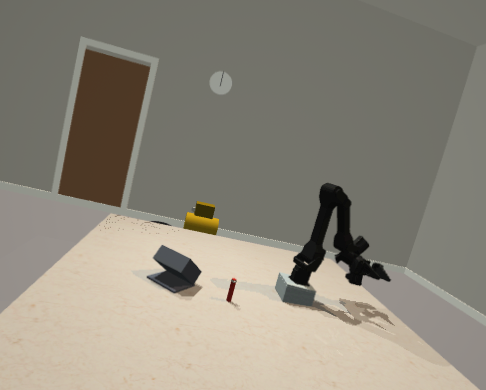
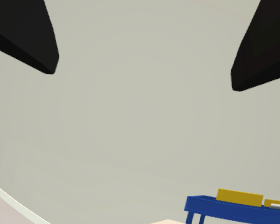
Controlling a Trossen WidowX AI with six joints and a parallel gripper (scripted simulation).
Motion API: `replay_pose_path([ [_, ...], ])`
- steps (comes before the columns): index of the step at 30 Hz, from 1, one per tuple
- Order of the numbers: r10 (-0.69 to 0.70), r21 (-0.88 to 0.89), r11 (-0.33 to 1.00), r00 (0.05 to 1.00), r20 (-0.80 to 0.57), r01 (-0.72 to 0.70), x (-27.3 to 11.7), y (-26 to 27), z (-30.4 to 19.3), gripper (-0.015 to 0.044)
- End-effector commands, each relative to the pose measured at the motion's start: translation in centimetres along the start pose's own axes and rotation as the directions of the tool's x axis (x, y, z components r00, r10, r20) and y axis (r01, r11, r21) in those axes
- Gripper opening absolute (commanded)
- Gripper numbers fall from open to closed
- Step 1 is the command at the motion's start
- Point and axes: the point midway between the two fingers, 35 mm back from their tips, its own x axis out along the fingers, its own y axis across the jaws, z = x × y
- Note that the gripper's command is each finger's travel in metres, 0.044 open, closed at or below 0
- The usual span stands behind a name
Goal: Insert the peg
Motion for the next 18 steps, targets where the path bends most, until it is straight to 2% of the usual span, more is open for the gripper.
replay_pose_path([
  [1, -0.003, 0.0, 1.0, 1.0, 0.001, 0.003, 0.0, -0.1, 0.0, 0.0426],
  [2, -0.013, 0.002, 1.0, 1.0, 0.005, 0.013, -0.2, -0.2, 0.1, 0.044],
  [10, -0.161, 0.028, 0.987, 0.986, 0.052, 0.16, -2.4, -2.6, 1.0, 0.044],
  [18, -0.235, 0.136, 0.966, 0.967, 0.094, 0.222, -3.3, -3.8, 1.6, 0.044],
])
